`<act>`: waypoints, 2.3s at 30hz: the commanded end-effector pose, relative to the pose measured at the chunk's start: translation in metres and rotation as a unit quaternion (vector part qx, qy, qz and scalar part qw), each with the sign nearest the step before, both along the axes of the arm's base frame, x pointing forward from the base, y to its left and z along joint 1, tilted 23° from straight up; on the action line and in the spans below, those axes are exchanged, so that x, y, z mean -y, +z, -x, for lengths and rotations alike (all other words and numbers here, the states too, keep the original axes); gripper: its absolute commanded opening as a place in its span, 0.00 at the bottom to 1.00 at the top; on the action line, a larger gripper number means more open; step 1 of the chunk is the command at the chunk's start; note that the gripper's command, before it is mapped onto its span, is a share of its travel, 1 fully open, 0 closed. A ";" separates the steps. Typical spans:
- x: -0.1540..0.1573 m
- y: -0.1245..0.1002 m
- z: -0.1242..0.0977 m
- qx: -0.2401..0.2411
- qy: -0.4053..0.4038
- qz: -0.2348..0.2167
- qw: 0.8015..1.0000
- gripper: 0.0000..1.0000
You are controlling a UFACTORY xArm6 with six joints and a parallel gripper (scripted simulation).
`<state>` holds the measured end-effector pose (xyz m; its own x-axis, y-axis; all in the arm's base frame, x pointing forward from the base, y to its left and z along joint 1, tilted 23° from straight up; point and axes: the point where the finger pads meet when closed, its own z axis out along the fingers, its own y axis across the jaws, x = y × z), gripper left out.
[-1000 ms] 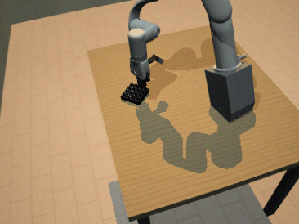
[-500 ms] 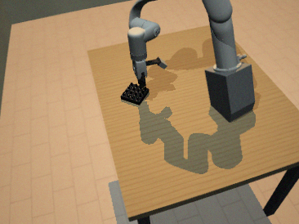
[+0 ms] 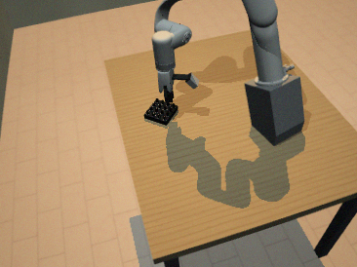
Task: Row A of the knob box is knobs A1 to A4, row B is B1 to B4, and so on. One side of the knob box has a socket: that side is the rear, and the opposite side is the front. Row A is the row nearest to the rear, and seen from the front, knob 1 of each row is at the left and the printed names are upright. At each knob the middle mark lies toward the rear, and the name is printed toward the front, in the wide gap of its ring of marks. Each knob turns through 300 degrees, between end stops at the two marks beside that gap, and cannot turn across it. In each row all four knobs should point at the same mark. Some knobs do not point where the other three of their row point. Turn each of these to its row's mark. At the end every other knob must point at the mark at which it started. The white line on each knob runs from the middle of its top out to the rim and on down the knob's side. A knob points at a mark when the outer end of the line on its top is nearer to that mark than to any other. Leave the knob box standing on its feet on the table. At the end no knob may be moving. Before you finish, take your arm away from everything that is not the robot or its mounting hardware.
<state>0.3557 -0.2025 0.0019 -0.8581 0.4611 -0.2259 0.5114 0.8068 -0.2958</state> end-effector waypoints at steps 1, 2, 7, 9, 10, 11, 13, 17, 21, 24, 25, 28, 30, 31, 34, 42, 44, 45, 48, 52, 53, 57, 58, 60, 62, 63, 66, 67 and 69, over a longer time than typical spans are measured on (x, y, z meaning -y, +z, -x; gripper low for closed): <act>-0.001 0.003 -0.001 0.035 -0.070 0.006 0.997 0.19; -0.001 0.003 -0.001 0.041 -0.084 0.005 0.996 0.19; -0.001 0.004 -0.001 0.062 -0.135 0.002 0.989 0.19; -0.001 0.005 -0.001 0.071 -0.157 0.000 0.985 0.19; -0.001 0.005 -0.001 0.074 -0.163 0.000 0.984 0.19; -0.002 0.005 -0.001 0.075 -0.167 0.000 0.983 0.19; -0.002 0.005 -0.001 0.076 -0.170 -0.001 0.983 0.19; -0.002 0.005 -0.001 0.076 -0.170 -0.001 0.983 0.19; -0.002 0.005 -0.001 0.076 -0.170 -0.001 0.983 0.19; -0.002 0.005 -0.001 0.076 -0.170 -0.001 0.983 0.19; -0.002 0.005 -0.001 0.076 -0.170 -0.001 0.983 0.19; -0.002 0.005 -0.001 0.076 -0.170 -0.001 0.983 0.19; -0.002 0.005 -0.001 0.076 -0.170 -0.001 0.983 0.19; -0.002 0.005 -0.001 0.076 -0.170 -0.001 0.983 0.19; -0.002 0.005 -0.001 0.076 -0.170 -0.001 0.983 0.19; -0.002 0.005 -0.001 0.076 -0.170 -0.001 0.983 0.19; -0.002 0.005 -0.001 0.076 -0.170 -0.001 0.983 0.19; -0.002 0.005 -0.001 0.076 -0.170 -0.001 0.983 0.19; -0.002 0.005 -0.001 0.076 -0.170 -0.001 0.983 0.19; -0.001 0.005 -0.001 0.076 -0.170 -0.001 0.983 0.19; -0.001 0.005 -0.001 0.076 -0.170 -0.001 0.983 0.19; -0.001 0.005 -0.001 0.076 -0.170 -0.001 0.983 0.19; -0.001 0.004 -0.001 0.076 -0.170 0.000 0.983 0.19; -0.001 0.004 -0.001 0.076 -0.170 0.000 0.983 0.19; -0.001 0.003 -0.001 0.076 -0.170 0.000 0.983 0.19; 0.000 0.002 -0.001 0.077 -0.170 0.000 0.983 0.19; 0.000 0.000 -0.001 0.077 -0.170 0.000 0.983 0.19; 0.001 -0.001 -0.001 0.077 -0.170 0.000 0.983 0.19; 0.001 -0.003 -0.001 0.077 -0.170 0.000 0.983 0.19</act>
<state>0.3556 -0.2027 0.0011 -0.6113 0.7157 -0.3378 0.7894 0.5818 -0.1957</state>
